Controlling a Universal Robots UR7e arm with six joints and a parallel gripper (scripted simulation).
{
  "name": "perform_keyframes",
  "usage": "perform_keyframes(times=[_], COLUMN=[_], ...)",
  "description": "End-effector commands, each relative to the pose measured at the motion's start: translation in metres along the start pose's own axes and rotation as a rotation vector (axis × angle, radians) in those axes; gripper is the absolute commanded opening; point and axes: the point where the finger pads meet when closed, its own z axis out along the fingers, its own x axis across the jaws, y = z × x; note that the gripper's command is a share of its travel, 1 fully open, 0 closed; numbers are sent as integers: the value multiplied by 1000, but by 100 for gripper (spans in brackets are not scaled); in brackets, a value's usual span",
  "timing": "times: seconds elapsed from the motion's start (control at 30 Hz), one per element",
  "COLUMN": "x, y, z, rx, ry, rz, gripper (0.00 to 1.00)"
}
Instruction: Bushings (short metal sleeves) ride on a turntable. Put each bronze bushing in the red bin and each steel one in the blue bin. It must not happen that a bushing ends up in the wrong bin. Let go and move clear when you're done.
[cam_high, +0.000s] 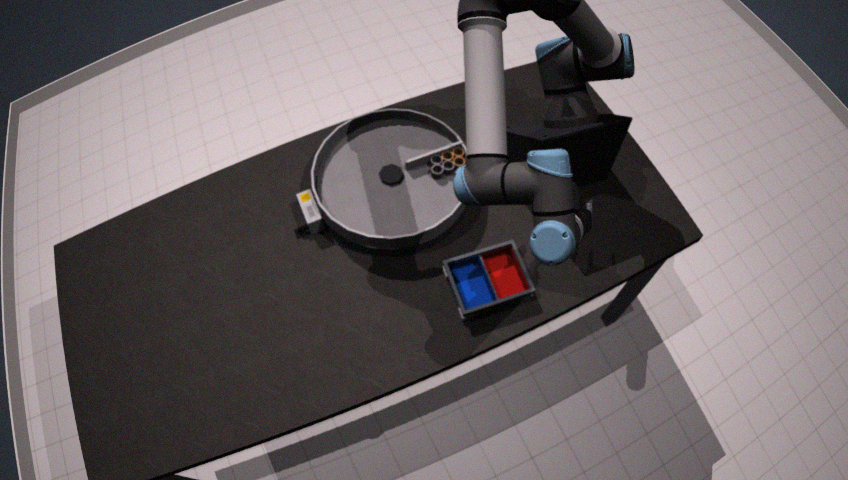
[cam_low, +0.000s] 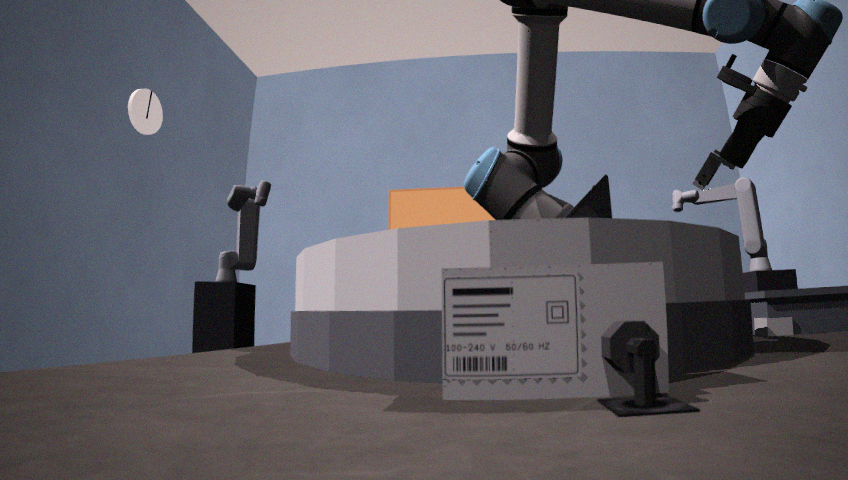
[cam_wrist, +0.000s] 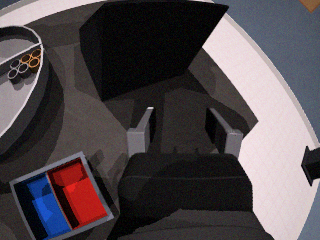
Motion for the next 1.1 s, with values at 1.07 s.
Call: perform_keyframes(times=[1.07], x=[-81], y=[-54], z=[-57], rx=[-1], ry=[0], rz=[0], gripper=[100])
